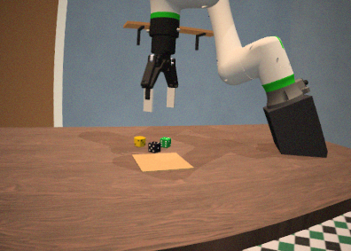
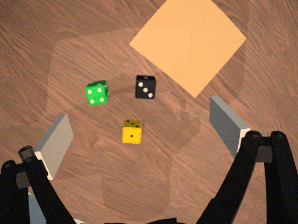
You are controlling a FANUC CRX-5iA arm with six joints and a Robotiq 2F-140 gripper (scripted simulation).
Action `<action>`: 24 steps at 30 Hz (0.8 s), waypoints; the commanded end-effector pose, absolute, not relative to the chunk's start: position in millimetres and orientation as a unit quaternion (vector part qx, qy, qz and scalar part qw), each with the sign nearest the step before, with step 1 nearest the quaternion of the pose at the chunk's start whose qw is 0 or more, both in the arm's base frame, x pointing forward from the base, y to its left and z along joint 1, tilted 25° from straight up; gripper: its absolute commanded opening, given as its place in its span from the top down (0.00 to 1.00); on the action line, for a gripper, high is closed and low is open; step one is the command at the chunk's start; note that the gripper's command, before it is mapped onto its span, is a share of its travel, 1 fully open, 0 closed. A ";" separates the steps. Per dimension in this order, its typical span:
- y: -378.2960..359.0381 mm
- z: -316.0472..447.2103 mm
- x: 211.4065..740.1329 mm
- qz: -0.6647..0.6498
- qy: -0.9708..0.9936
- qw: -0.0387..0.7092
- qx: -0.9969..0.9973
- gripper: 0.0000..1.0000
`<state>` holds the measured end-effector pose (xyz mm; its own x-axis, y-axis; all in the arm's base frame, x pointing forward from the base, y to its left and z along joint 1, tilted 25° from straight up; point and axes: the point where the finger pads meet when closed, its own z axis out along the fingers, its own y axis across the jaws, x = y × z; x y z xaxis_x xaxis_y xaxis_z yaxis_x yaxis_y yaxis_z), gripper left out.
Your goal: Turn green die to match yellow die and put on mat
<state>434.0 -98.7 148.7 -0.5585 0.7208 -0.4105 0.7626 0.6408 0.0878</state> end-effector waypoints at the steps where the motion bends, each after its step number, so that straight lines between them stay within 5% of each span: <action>1: -95.7 157.6 430.5 -0.050 0.881 0.209 0.421 0.00; 24: -144.3 154.2 385.5 -0.054 0.889 0.208 0.405 0.00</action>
<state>389.5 -139.8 153.9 -0.5824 0.6989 -0.4152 0.7452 0.6631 0.0710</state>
